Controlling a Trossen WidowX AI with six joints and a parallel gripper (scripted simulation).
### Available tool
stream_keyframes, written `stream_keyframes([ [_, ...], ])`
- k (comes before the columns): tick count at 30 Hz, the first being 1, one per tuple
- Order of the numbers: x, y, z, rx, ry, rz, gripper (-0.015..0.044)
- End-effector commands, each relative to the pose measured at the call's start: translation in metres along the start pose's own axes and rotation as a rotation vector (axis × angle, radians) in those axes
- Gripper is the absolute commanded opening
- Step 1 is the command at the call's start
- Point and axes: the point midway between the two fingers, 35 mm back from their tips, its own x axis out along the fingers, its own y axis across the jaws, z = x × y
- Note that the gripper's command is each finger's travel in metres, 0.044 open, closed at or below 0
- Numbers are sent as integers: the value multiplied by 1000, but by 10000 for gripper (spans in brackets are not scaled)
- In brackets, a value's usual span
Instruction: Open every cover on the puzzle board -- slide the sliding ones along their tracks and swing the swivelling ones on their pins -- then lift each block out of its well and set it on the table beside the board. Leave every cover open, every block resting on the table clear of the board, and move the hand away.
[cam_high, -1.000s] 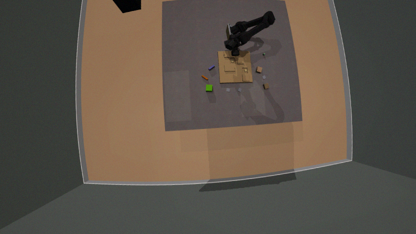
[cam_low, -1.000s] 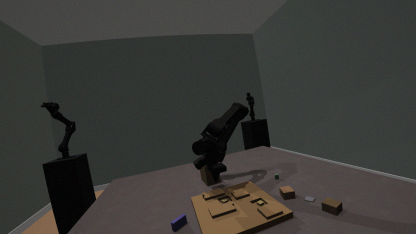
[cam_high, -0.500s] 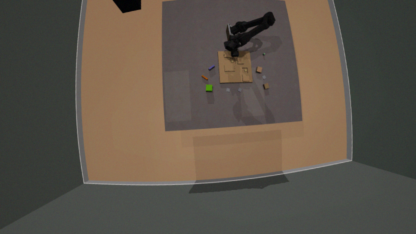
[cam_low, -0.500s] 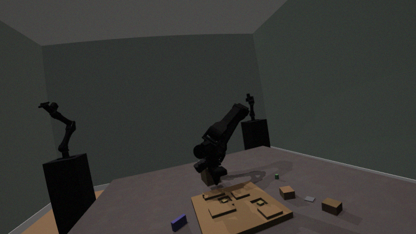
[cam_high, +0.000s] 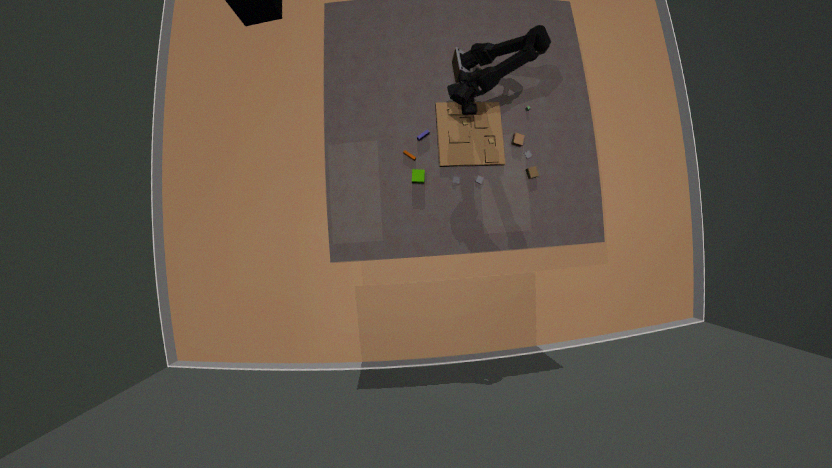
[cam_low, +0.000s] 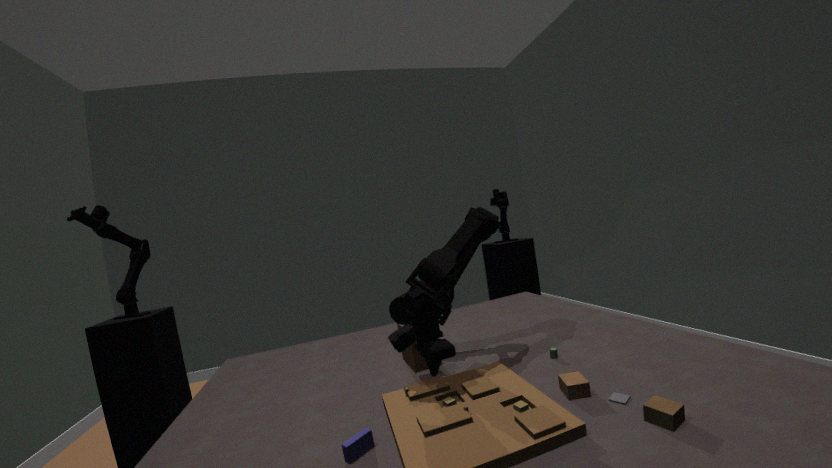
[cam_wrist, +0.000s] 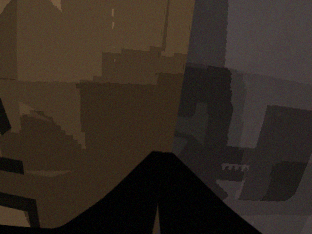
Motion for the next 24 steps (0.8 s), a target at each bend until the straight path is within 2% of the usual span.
stream_keyframes([
  [1, 6, -2, -1, 7, 6, -1, 0],
  [24, 12, 15, -7, 6, 8, -1, 0],
])
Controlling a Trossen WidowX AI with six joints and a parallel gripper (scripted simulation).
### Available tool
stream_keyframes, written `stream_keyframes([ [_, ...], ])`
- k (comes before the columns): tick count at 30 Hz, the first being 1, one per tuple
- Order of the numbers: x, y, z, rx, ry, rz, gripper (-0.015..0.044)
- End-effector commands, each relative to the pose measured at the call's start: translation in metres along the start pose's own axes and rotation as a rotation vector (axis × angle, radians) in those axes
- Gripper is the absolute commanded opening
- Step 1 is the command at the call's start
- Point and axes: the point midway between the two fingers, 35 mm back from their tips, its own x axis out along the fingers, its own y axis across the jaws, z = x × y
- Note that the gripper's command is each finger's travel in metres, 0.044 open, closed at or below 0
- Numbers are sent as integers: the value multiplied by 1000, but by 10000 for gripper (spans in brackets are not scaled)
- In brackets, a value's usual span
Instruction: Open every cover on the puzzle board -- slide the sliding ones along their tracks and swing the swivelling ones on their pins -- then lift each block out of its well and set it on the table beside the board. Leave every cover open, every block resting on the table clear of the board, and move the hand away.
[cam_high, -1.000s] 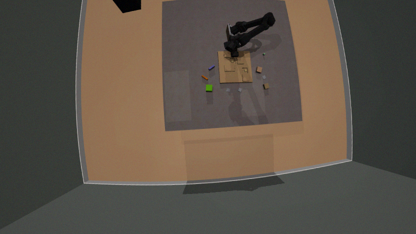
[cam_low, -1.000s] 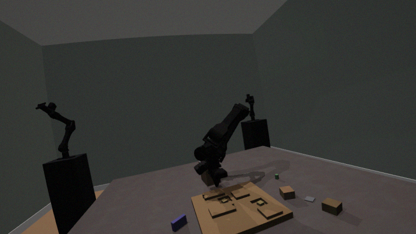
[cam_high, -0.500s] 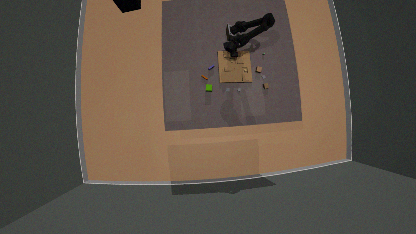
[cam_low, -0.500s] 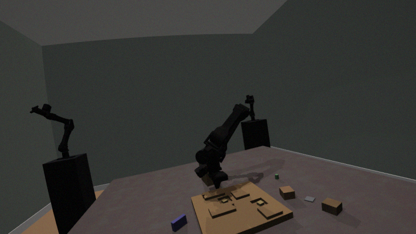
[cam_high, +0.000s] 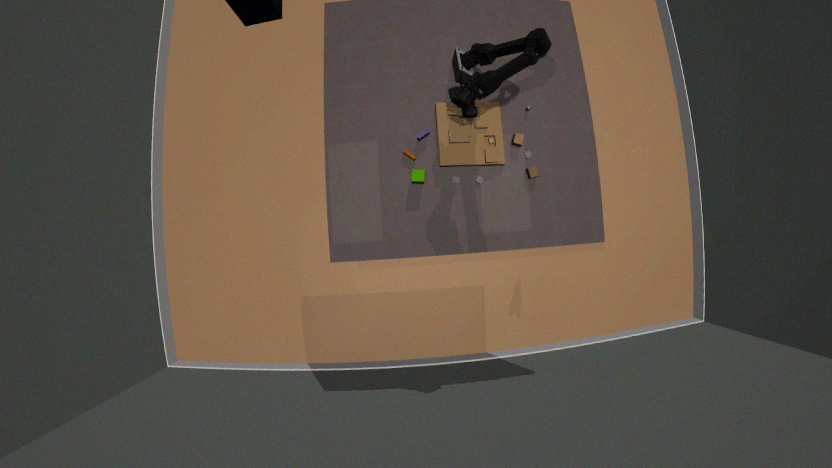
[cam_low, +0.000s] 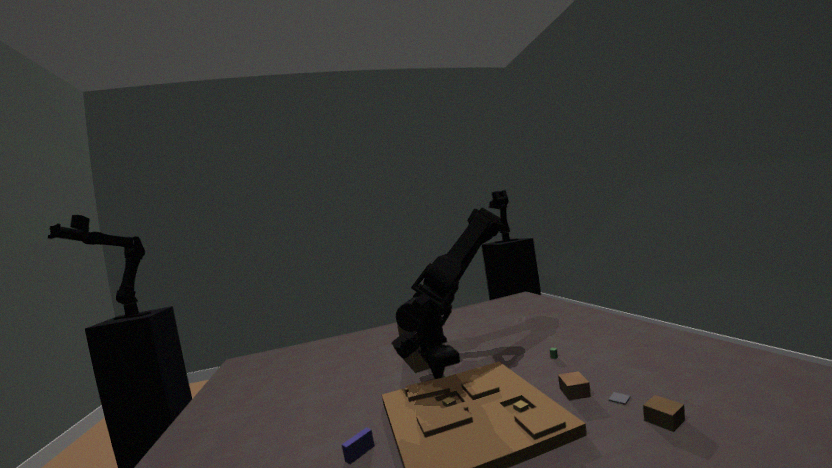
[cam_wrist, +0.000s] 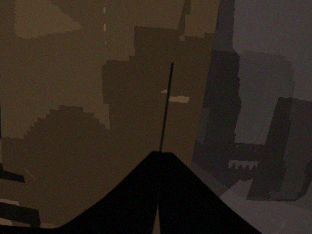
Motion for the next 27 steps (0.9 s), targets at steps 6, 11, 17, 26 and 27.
stream_keyframes([
  [6, 0, 11, -3, -2, 0, 7, 0],
  [11, -1, 16, -3, -3, 0, 7, 0],
  [17, -1, 24, -3, -3, 0, 8, 0],
  [26, -1, 33, -3, -3, 0, 8, 0],
  [27, -1, 33, -3, -3, 0, 8, 0],
])
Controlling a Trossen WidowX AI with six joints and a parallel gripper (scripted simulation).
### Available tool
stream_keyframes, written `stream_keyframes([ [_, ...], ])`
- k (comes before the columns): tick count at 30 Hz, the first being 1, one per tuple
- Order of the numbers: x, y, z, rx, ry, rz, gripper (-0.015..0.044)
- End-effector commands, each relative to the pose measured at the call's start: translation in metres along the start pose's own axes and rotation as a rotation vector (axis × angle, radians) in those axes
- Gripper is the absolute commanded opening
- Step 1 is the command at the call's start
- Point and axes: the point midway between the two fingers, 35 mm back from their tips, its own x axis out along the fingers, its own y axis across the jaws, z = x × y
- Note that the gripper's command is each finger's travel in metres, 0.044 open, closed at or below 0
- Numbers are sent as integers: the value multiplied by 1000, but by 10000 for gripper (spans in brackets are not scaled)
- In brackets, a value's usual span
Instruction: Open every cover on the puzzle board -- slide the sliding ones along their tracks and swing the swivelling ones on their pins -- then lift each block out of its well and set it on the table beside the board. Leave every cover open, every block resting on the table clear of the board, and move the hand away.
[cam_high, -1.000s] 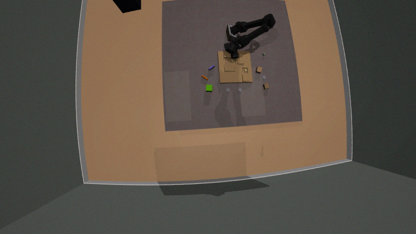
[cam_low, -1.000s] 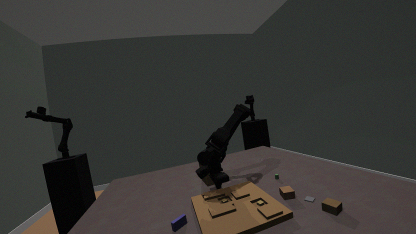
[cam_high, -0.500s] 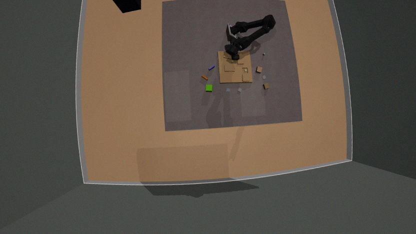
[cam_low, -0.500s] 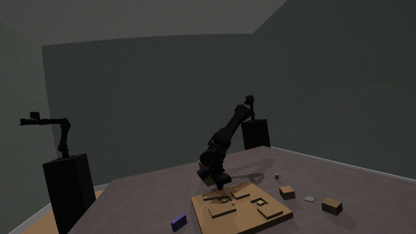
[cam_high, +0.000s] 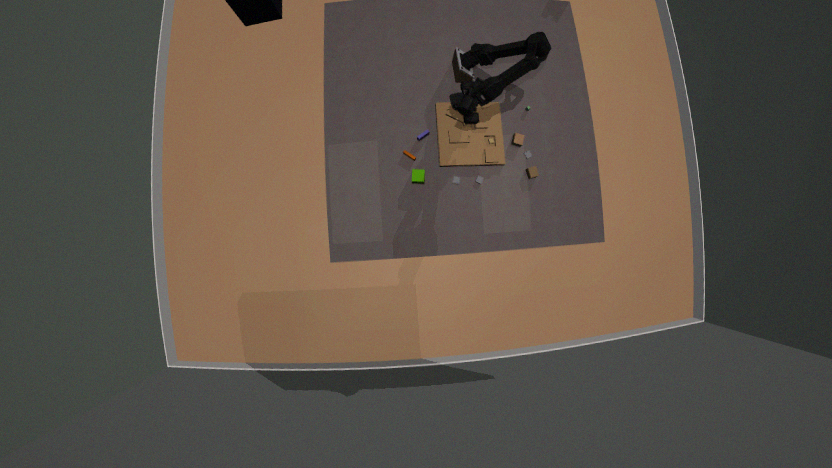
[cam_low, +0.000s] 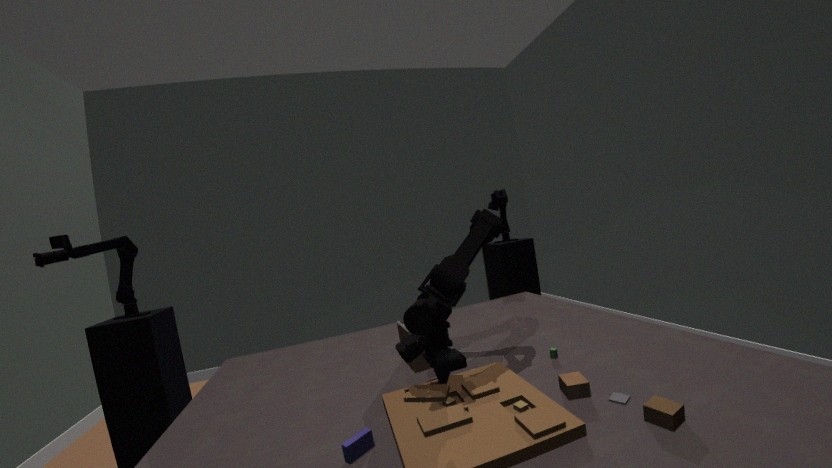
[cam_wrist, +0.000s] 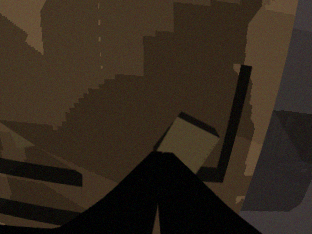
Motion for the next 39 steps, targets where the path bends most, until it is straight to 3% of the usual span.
stream_keyframes([
  [1, 0, 6, 0, 2, 3, 5, 0],
  [39, -1, 45, 15, 0, 2, 6, 0],
])
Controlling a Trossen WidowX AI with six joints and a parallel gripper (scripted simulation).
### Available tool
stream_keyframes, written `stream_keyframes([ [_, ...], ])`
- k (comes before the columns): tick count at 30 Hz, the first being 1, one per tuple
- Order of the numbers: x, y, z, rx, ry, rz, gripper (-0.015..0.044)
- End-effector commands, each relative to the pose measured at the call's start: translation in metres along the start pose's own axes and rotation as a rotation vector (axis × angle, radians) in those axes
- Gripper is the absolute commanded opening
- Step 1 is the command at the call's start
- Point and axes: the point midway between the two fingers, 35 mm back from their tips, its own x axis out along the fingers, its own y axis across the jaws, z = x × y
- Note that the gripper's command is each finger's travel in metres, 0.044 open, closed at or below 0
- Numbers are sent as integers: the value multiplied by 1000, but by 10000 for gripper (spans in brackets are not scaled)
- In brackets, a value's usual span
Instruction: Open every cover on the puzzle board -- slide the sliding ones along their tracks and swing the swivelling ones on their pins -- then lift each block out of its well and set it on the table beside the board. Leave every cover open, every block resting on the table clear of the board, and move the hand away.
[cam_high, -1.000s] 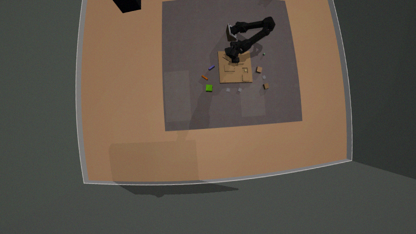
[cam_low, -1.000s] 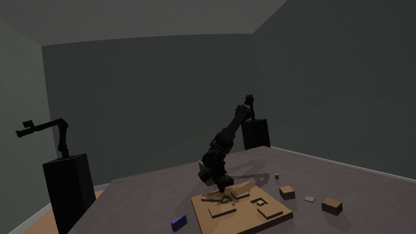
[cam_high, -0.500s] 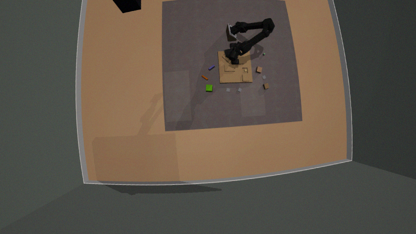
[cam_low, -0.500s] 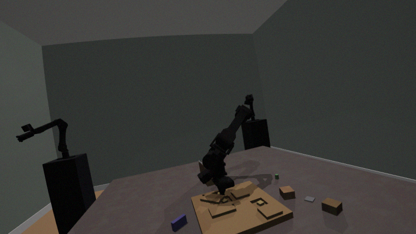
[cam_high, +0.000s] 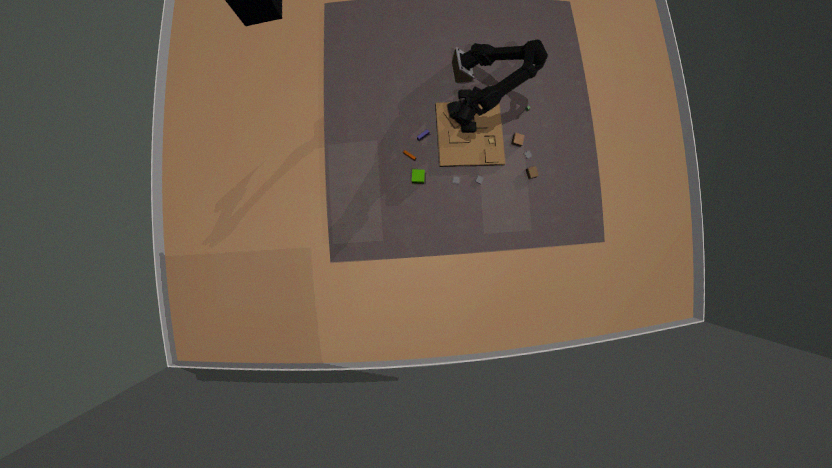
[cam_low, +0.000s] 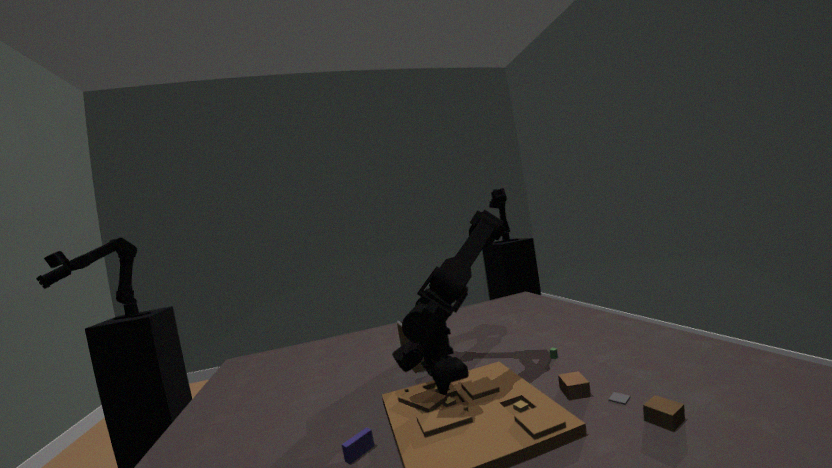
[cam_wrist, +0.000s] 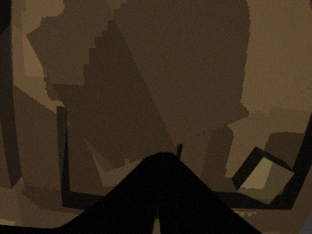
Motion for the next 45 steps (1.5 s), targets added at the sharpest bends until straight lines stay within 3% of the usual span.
stream_keyframes([
  [1, 0, 5, 2, 3, 2, 3, 0],
  [45, -8, 32, 34, 2, -1, 5, 0],
])
